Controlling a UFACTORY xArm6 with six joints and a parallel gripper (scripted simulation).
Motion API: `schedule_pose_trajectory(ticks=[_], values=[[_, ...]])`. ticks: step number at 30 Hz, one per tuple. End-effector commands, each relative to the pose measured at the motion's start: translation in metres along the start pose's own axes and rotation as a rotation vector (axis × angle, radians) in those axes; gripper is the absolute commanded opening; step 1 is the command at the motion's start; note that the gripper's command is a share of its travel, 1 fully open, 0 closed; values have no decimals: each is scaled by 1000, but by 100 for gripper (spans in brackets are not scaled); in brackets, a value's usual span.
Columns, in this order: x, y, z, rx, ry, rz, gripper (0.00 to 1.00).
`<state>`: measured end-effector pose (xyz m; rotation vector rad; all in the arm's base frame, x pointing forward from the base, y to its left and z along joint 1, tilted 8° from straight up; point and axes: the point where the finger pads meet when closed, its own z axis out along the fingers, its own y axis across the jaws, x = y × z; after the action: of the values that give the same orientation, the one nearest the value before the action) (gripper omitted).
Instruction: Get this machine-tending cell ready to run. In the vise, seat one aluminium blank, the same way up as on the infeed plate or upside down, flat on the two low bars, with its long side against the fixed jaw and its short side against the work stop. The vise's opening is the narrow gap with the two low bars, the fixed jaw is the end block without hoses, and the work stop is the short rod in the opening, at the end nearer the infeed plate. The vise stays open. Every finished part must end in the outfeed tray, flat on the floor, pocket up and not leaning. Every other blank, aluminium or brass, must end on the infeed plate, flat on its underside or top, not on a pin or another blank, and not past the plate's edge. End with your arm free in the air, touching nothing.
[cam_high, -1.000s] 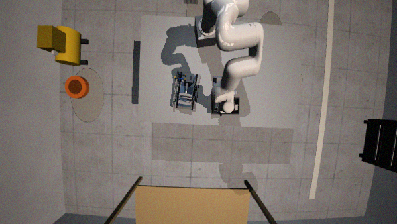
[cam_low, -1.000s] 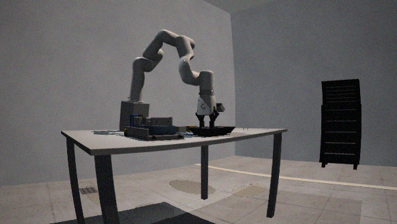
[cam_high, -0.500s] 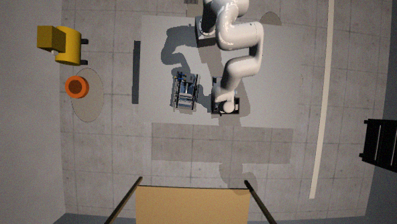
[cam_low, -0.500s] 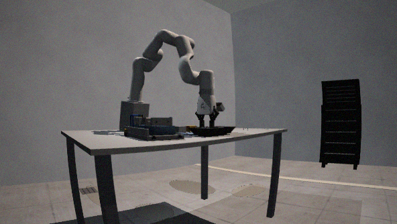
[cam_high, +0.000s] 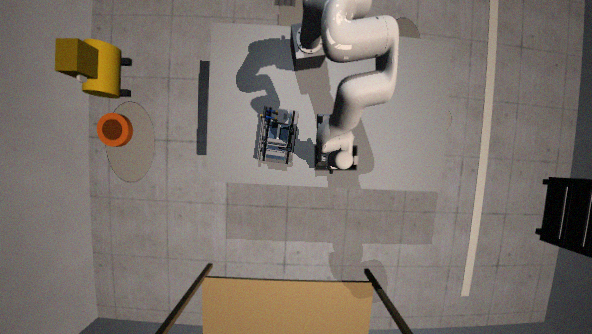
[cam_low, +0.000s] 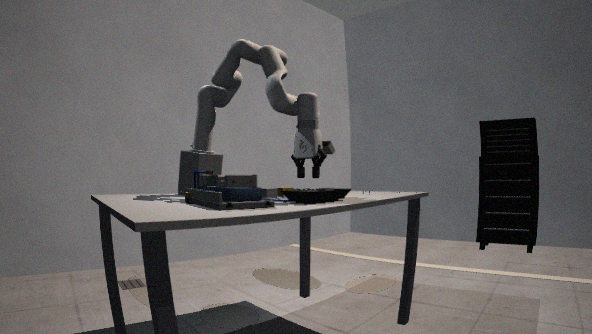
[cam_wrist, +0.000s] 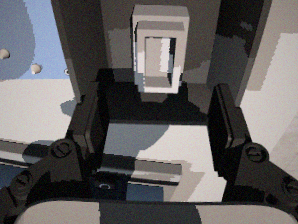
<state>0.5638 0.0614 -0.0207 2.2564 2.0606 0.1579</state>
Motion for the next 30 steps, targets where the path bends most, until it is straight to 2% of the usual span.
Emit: schedule_pose_trajectory(ticks=[1, 8, 10, 16, 21, 27, 28, 30], values=[[0, 2, -26, -6, 1, 0, 69], [0, 2, -65, -6, 1, 0, 69], [0, 2, -65, -6, 1, 0, 69], [0, 2, -89, -6, 1, 0, 69], [0, 2, -98, -6, 1, 0, 69], [0, 2, -99, -6, 1, 0, 69], [0, 2, -99, -6, 1, 0, 0], [0, 2, -99, -6, 1, 0, 0]])
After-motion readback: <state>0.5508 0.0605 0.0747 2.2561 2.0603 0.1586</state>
